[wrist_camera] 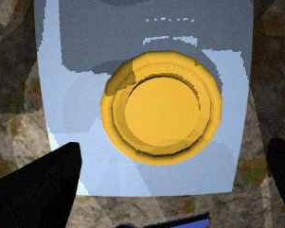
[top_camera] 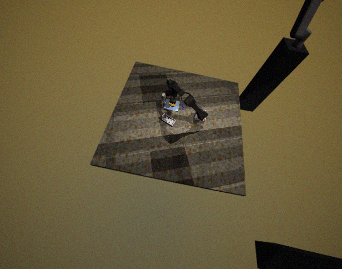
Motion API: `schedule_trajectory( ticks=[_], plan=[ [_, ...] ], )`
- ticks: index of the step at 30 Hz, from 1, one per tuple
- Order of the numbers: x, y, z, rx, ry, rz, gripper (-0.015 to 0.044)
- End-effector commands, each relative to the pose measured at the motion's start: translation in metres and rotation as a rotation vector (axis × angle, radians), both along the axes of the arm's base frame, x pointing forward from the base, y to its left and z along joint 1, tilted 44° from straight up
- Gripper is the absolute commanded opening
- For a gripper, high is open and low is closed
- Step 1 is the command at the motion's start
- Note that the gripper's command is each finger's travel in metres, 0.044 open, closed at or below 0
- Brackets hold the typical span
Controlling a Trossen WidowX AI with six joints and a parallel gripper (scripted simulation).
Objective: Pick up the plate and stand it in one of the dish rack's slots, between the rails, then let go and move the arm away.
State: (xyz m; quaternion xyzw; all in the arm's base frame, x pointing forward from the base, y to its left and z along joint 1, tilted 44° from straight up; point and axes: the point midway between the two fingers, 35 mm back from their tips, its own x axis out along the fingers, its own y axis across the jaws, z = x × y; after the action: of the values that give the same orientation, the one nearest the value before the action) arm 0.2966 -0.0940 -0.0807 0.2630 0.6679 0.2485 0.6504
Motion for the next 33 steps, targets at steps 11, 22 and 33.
schedule_trajectory(
  ticks=[11,22,33],
  plan=[
    [0.000,0.019,-0.018,0.006,0.005,-0.003,0.0400],
    [0.000,0.032,-0.030,0.008,0.005,-0.002,0.0400],
    [0.000,0.040,-0.036,0.009,0.005,-0.002,0.0380]
  ],
)
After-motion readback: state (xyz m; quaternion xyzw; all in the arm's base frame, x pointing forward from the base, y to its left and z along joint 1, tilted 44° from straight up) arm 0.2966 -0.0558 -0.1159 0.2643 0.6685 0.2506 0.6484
